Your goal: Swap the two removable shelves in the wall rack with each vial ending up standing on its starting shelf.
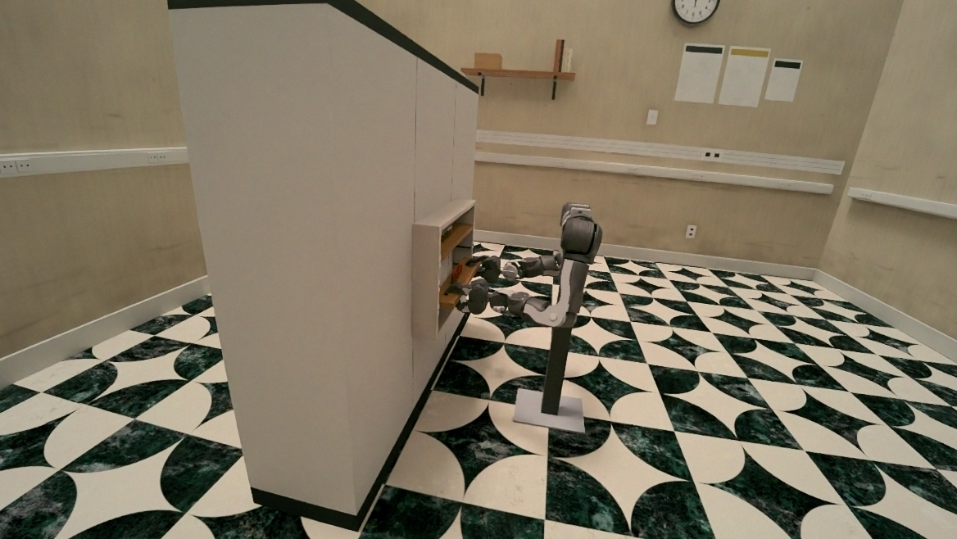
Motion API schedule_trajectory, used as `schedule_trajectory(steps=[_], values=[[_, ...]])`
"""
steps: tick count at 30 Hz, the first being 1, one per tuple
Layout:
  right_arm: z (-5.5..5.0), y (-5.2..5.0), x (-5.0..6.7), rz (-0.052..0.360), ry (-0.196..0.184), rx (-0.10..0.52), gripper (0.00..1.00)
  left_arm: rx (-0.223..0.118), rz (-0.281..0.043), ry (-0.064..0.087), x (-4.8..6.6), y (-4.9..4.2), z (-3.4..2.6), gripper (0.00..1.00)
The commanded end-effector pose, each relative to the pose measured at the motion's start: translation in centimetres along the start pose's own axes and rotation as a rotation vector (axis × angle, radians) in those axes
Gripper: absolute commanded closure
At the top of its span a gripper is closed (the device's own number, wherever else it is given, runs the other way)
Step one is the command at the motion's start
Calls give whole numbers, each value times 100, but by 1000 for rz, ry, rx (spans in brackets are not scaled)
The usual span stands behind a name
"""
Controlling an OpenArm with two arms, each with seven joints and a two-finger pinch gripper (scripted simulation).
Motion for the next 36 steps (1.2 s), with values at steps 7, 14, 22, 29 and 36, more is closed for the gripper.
schedule_trajectory(steps=[7, 14, 22, 29, 36], values=[[4, 49, 85, 27, -1, -2, 100, 0, -24, 3, 89, -46, -4, 100], [3, 48, 174, 27, -1, -2, 100, 0, -24, 3, 178, -45, -4, 100], [2, 47, 263, 27, -1, -2, 100, 0, -24, 3, 267, -43, -3, 100], [4, 55, 339, 27, -1, -2, 100, 0, -24, 3, 342, -51, -5, 100], [5, 64, 427, 27, -1, -2, 100, 0, -24, 3, 431, -61, -6, 100]])
Point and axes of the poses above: on each arm, the point where the finger pads meet when closed, its own x axis out along the fingers, its own y axis across the jaws, z = x × y, the point moved 10 cm from there along -x, back along the fingers, and after that the axes turned 10 degrees about -x, right-handed, at the moved point
